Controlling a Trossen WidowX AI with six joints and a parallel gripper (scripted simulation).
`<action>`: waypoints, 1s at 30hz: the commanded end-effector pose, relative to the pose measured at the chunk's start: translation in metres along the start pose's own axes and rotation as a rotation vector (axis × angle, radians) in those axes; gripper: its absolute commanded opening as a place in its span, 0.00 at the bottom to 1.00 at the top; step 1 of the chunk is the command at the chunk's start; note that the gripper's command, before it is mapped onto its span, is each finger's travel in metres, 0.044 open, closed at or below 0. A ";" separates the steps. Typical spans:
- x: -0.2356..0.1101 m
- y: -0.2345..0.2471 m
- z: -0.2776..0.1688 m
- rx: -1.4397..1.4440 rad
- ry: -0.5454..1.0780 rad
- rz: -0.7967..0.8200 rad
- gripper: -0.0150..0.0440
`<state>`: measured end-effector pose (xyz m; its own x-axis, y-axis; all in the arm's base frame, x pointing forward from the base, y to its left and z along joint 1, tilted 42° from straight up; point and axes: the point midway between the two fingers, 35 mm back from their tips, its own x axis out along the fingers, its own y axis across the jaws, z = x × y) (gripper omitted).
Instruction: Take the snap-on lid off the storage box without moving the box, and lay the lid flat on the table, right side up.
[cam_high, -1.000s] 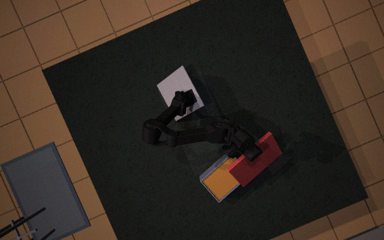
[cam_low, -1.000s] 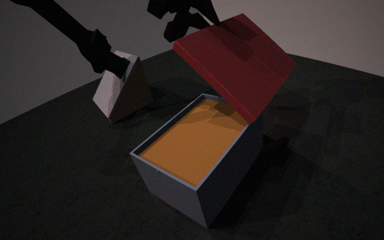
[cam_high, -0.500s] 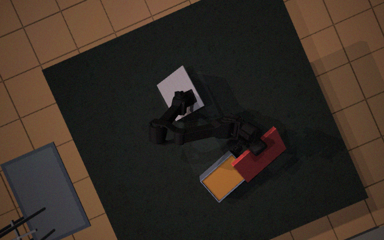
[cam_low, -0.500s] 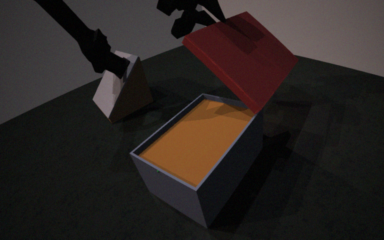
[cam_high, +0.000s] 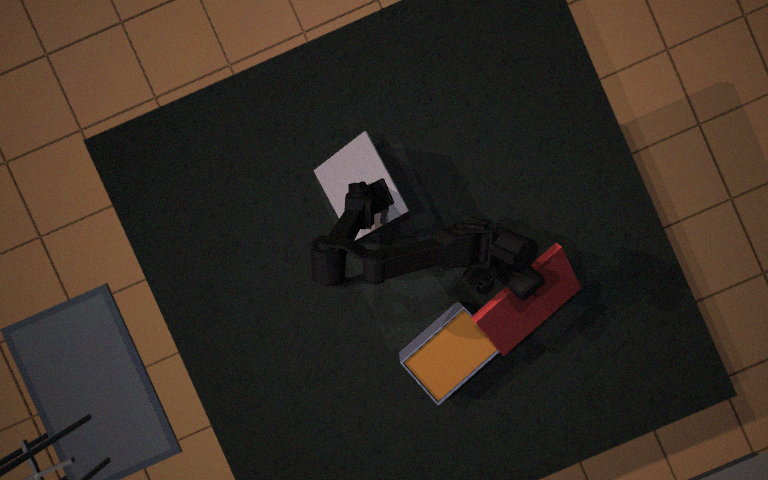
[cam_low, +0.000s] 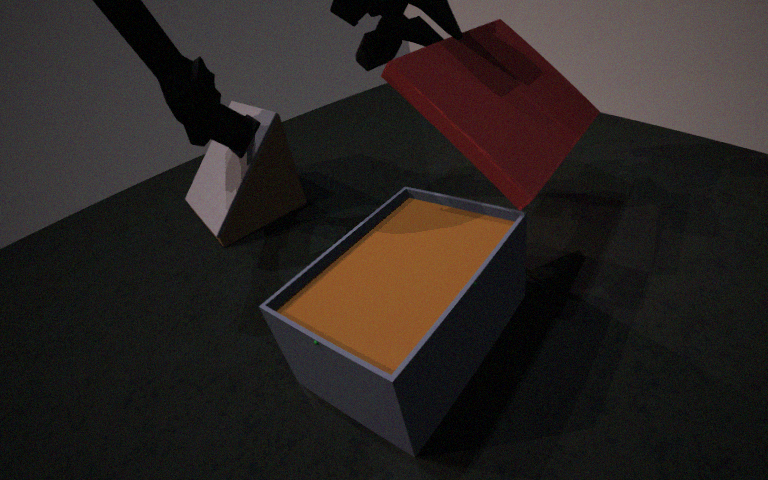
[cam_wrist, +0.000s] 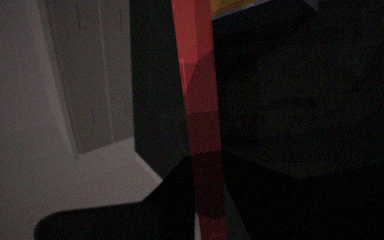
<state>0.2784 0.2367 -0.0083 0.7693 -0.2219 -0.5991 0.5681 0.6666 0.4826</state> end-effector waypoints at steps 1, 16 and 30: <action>-0.004 0.005 -0.009 0.010 -0.001 0.015 0.25; -0.007 0.003 -0.039 0.011 0.001 0.015 0.25; -0.010 0.001 -0.067 0.013 0.003 0.016 0.25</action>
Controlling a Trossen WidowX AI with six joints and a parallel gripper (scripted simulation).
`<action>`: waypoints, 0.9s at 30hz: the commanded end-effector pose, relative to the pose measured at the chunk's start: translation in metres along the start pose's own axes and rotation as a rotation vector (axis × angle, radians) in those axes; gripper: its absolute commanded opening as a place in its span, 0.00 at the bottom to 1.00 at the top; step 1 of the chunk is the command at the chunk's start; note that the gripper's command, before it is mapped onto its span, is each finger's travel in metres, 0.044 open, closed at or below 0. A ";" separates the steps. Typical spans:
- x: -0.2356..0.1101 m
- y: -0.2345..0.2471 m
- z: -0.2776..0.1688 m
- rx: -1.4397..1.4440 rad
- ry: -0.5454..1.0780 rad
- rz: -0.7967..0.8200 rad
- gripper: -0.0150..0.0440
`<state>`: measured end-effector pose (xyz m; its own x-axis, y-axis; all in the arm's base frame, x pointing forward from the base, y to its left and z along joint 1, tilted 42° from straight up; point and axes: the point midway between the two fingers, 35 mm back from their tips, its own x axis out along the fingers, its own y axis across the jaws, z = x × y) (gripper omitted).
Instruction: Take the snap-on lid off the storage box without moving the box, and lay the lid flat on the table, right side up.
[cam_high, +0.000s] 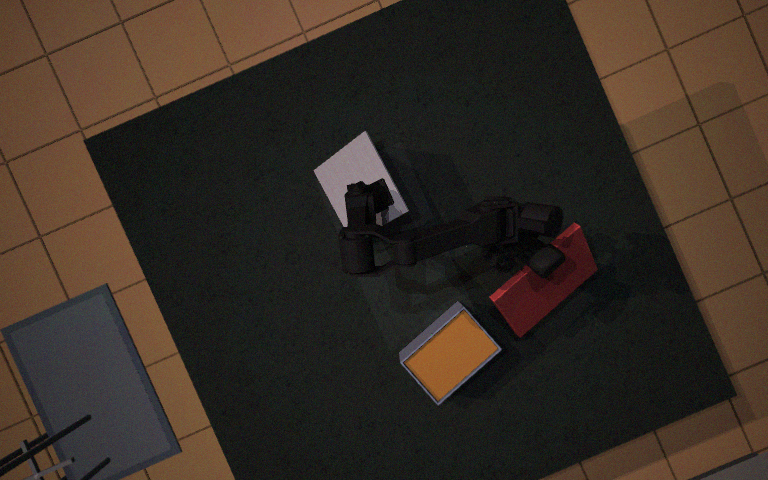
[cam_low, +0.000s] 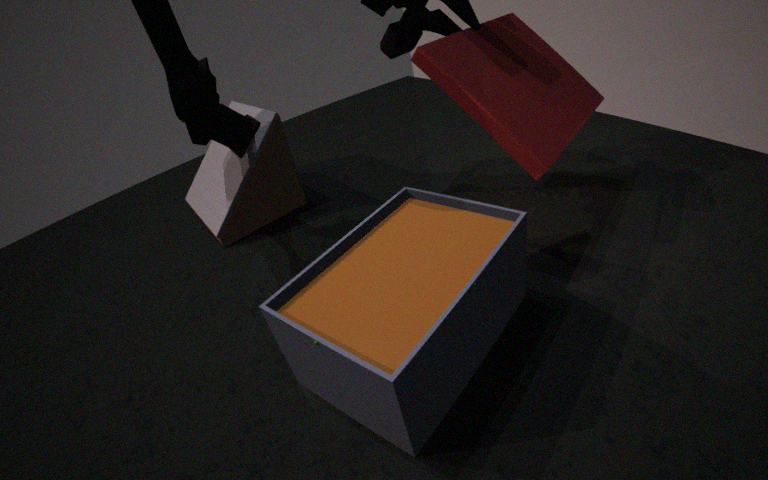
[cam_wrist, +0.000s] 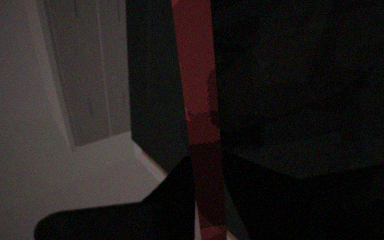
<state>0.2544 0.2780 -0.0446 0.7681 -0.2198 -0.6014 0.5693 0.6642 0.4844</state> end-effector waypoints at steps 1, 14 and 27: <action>-0.004 0.005 -0.009 0.010 -0.001 0.016 0.25; -0.007 0.003 -0.034 0.011 0.001 0.016 0.25; -0.003 -0.003 -0.033 0.011 0.001 0.016 0.25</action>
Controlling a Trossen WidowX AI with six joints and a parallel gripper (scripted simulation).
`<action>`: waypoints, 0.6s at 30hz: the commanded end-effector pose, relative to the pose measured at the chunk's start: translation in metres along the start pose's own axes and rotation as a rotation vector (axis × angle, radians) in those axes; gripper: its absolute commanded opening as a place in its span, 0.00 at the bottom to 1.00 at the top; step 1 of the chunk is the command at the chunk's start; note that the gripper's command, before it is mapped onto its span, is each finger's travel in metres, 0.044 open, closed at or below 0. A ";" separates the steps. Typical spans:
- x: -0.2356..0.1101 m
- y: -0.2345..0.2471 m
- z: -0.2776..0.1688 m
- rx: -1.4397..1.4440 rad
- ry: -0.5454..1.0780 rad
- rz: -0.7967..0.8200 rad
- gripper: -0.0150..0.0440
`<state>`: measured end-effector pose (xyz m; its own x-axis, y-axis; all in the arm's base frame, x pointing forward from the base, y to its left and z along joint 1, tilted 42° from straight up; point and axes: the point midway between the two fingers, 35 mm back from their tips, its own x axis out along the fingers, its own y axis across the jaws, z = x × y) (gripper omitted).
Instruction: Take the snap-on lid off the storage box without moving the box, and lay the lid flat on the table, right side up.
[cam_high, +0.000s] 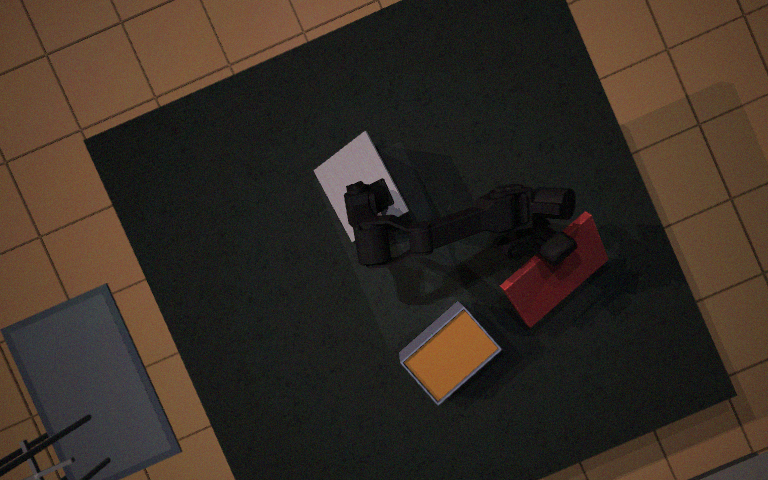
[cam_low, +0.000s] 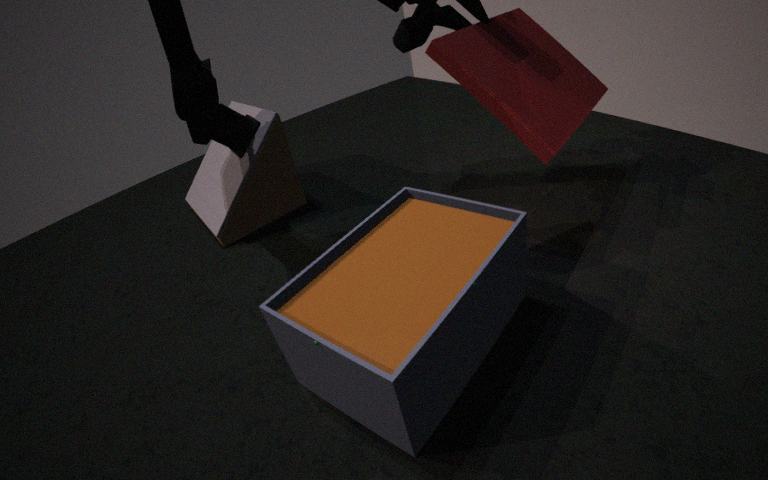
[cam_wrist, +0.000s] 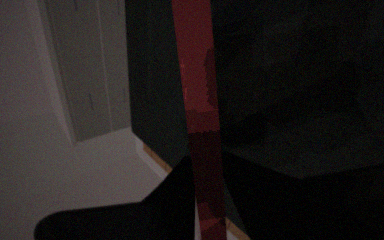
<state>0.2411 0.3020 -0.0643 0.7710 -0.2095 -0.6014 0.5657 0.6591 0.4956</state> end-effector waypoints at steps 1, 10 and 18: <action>0.002 -0.003 0.001 0.002 -0.006 0.008 0.25; 0.009 -0.013 0.001 0.001 -0.006 0.008 0.25; 0.013 -0.017 0.001 0.001 -0.006 0.008 0.25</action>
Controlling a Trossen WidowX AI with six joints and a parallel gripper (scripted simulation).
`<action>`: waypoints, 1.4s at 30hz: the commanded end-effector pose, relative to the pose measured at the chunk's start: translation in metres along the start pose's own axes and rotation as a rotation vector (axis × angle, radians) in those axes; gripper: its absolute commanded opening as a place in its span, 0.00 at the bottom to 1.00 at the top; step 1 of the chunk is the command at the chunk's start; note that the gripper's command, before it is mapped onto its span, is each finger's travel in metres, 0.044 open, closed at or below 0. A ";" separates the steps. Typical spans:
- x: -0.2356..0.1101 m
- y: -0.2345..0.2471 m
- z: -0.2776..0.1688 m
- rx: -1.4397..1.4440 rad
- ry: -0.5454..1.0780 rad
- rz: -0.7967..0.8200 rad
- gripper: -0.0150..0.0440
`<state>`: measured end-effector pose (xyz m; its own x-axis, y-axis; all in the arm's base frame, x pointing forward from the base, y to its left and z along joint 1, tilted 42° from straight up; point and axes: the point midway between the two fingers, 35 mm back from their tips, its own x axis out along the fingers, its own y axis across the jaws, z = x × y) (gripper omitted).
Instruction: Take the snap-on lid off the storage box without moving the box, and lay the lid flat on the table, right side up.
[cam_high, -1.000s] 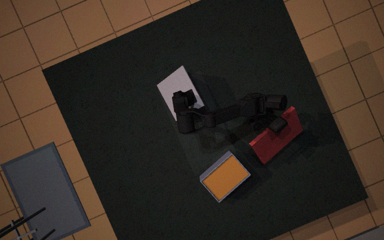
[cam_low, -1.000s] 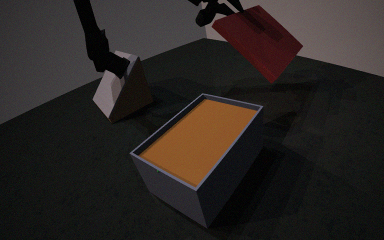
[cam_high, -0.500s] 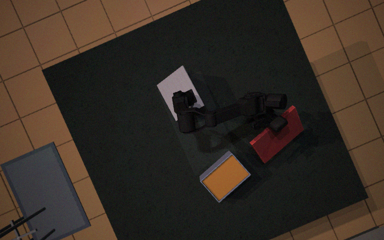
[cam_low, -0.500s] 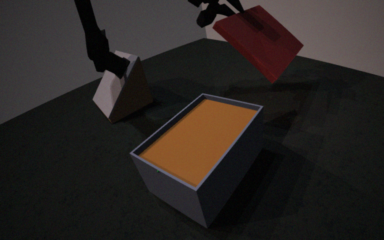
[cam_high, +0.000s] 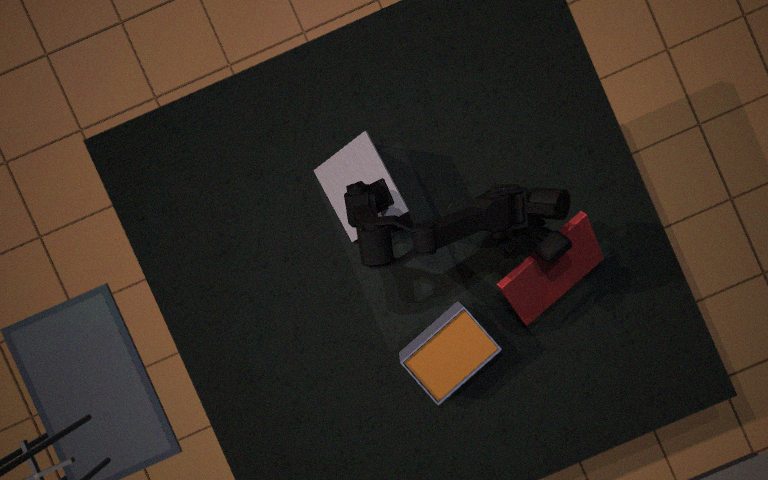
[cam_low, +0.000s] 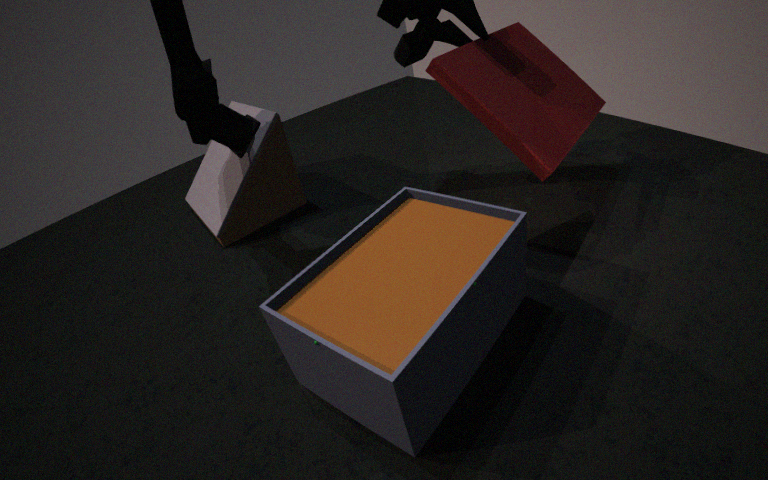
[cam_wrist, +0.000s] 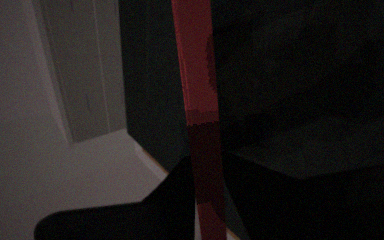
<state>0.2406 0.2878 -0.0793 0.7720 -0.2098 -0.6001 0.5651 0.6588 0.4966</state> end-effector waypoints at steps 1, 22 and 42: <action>0.002 -0.001 0.001 0.001 -0.005 0.007 0.25; 0.013 -0.014 0.001 0.001 -0.005 0.007 0.25; 0.023 -0.026 0.001 0.000 -0.006 0.007 0.25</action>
<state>0.2435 0.2656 -0.1047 0.7745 -0.2118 -0.5961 0.5633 0.6598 0.4974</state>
